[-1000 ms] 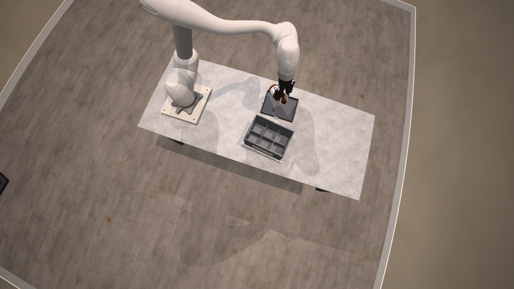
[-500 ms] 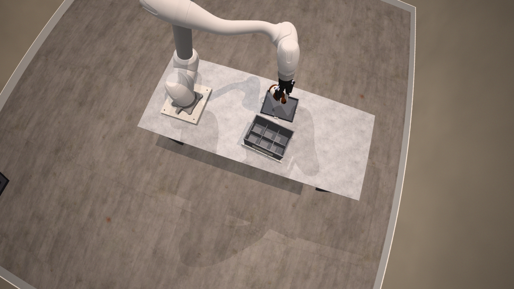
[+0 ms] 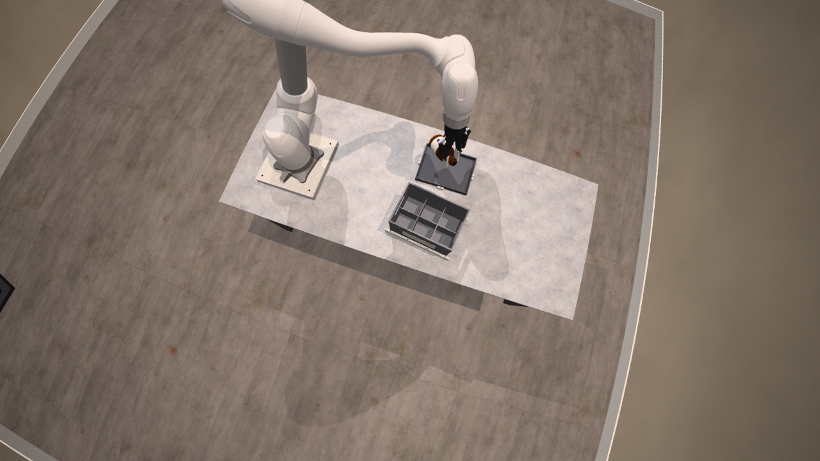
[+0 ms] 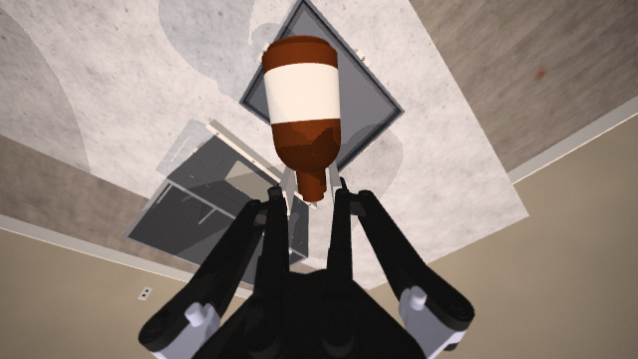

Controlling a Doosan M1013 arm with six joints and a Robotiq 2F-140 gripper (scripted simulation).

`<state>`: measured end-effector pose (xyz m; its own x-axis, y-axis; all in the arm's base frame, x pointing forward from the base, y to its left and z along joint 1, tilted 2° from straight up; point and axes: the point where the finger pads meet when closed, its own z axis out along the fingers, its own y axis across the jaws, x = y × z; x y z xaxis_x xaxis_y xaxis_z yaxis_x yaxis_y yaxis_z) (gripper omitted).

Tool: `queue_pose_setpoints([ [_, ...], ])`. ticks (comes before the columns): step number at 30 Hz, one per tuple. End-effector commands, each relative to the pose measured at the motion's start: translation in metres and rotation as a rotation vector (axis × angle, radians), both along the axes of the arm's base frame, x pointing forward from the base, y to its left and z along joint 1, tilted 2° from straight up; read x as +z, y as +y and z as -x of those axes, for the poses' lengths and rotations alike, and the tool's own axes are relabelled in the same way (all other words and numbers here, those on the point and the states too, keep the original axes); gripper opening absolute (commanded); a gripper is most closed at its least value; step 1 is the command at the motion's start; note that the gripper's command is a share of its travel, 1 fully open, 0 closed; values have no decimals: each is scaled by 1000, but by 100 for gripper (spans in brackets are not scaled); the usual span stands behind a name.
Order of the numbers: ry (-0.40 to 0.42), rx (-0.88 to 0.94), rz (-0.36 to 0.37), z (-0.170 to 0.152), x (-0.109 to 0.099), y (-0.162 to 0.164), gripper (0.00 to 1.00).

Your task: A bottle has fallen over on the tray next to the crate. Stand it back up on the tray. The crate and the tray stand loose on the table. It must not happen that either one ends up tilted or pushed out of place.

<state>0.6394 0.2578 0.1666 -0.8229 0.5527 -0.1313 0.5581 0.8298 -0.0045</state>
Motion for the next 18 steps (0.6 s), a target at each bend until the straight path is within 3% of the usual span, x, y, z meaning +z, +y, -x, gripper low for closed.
queue_pose_setpoints([
  [1, -5, 2, 4, 1, -1, -1, 10],
  [18, -53, -1, 44, 2, -2, -2, 10],
])
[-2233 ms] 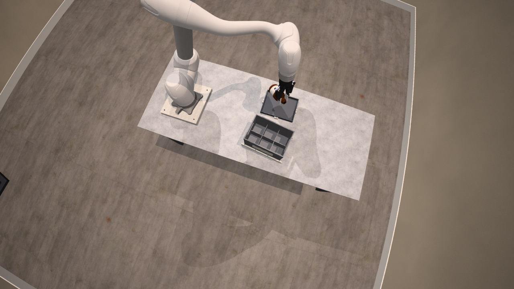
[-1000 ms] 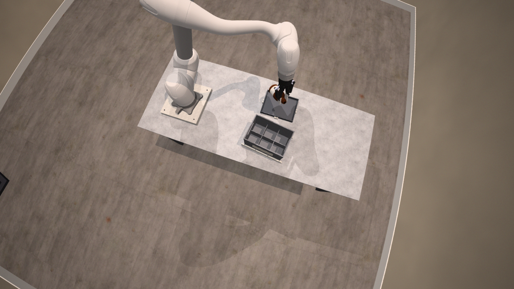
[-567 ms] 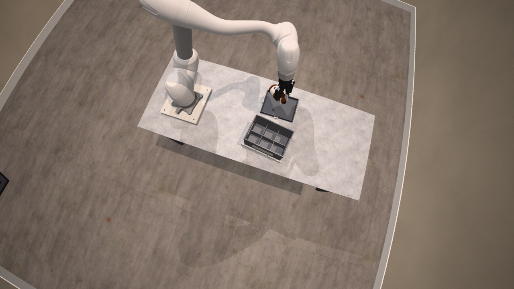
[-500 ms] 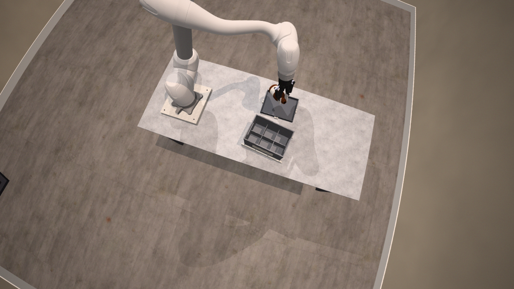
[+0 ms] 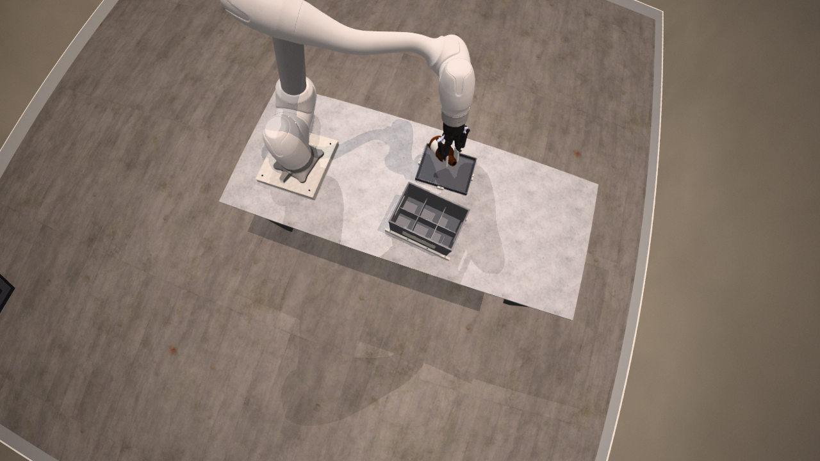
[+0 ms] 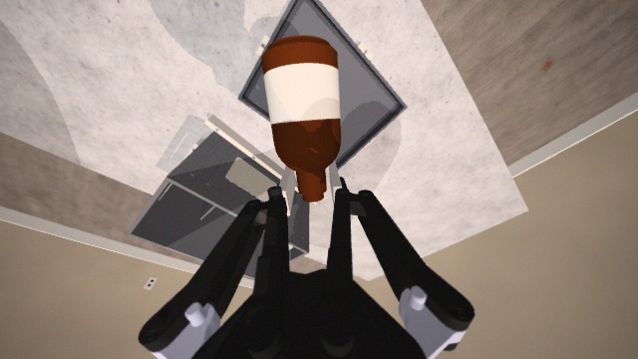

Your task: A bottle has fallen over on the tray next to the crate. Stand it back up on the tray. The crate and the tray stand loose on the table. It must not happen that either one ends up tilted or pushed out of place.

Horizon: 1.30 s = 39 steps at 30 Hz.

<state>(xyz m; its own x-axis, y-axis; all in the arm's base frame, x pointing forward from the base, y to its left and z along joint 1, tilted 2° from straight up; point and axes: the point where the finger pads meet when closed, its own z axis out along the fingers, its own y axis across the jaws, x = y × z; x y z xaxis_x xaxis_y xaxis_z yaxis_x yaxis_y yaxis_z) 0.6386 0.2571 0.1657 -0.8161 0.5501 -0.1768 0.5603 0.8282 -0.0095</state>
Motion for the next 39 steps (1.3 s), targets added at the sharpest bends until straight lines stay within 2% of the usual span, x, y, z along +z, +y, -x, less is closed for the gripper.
queue_pose_setpoints([
  [1, -23, 1, 19, 2, -1, -1, 10],
  [20, -106, 5, 69, 3, -1, 1, 10],
  [39, -112, 5, 72, 3, -1, 1, 10],
])
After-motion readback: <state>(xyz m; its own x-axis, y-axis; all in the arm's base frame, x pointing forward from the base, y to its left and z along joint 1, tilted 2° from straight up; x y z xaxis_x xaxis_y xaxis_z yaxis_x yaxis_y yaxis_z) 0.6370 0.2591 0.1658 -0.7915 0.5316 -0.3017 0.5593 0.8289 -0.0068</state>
